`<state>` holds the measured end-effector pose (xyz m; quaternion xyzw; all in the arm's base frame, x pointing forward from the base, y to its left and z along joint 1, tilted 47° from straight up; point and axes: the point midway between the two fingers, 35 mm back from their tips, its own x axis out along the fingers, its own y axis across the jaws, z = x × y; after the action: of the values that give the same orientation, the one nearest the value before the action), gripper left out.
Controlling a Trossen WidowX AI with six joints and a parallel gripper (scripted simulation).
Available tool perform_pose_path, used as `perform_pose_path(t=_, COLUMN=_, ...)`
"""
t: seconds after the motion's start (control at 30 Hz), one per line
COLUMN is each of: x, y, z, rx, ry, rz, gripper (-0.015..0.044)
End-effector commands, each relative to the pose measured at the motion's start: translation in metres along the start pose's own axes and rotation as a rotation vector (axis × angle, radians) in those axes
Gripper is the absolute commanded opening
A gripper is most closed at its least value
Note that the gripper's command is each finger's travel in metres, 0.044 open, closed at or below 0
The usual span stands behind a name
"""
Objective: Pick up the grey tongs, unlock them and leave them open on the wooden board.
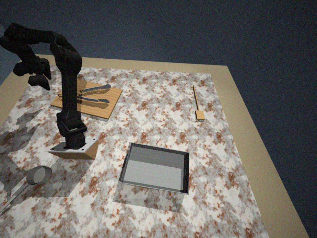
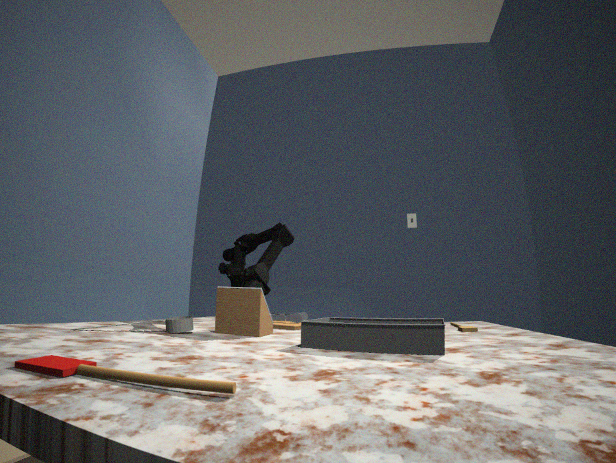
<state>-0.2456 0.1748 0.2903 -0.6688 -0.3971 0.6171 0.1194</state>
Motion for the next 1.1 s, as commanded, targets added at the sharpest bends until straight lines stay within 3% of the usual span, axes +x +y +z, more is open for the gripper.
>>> perform_pose_path(t=0.0, x=-0.033, y=0.007, z=0.036, rx=-0.031, ry=-0.001, rz=-0.024, gripper=0.0440)
perform_pose_path(t=0.2, x=-0.042, y=0.008, z=0.042, rx=-0.036, ry=-0.017, rz=-0.028, gripper=0.0440)
perform_pose_path(t=0.37, x=-0.075, y=0.005, z=0.031, rx=-0.044, ry=-0.191, rz=0.000, gripper=0.0440)
perform_pose_path(t=1.07, x=-0.076, y=0.005, z=0.031, rx=-0.045, ry=-0.195, rz=0.000, gripper=0.0440)
